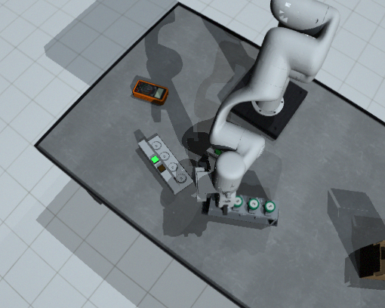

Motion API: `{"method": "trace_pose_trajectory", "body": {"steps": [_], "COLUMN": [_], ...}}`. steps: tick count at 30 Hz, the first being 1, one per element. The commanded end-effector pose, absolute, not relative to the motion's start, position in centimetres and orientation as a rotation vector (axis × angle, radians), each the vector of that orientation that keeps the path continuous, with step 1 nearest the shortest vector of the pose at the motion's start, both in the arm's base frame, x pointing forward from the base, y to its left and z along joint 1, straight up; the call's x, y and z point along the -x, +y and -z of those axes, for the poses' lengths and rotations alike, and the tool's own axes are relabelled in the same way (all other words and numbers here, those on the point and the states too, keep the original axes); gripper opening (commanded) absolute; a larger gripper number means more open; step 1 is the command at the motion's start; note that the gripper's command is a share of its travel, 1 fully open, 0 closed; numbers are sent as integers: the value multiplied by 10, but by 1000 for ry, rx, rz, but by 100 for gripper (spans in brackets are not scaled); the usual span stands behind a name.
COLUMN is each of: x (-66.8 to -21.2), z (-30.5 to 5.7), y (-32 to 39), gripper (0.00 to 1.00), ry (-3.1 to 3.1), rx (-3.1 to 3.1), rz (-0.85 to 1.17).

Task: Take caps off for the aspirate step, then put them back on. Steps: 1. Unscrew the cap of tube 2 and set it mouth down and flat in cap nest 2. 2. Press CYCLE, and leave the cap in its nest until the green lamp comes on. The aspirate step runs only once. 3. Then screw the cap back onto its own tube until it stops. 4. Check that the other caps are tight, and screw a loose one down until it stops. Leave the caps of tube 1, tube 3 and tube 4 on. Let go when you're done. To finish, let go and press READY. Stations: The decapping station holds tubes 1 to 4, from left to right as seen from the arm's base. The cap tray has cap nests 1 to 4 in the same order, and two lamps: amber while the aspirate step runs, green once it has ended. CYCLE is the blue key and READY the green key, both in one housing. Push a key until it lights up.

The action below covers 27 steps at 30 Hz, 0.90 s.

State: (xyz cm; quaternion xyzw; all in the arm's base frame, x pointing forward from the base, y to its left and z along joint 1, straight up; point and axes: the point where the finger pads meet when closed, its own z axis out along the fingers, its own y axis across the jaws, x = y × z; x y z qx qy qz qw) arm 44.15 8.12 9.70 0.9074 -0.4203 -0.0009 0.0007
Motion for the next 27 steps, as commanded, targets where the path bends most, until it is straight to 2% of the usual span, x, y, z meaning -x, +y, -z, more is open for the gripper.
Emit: {"method": "trace_pose_trajectory", "body": {"steps": [1, 13, 14, 27], "x": [-443, -443, -443, -443], "z": [-97, -94, -94, -94], "y": [82, 82, 82, 82], "gripper": [46, 46, 0, 0], "ry": [-1322, -1322, -1322, -1322], "rx": [-2853, -2853, -2853, -2853], "rz": [-5, -5, -5, -5]}}
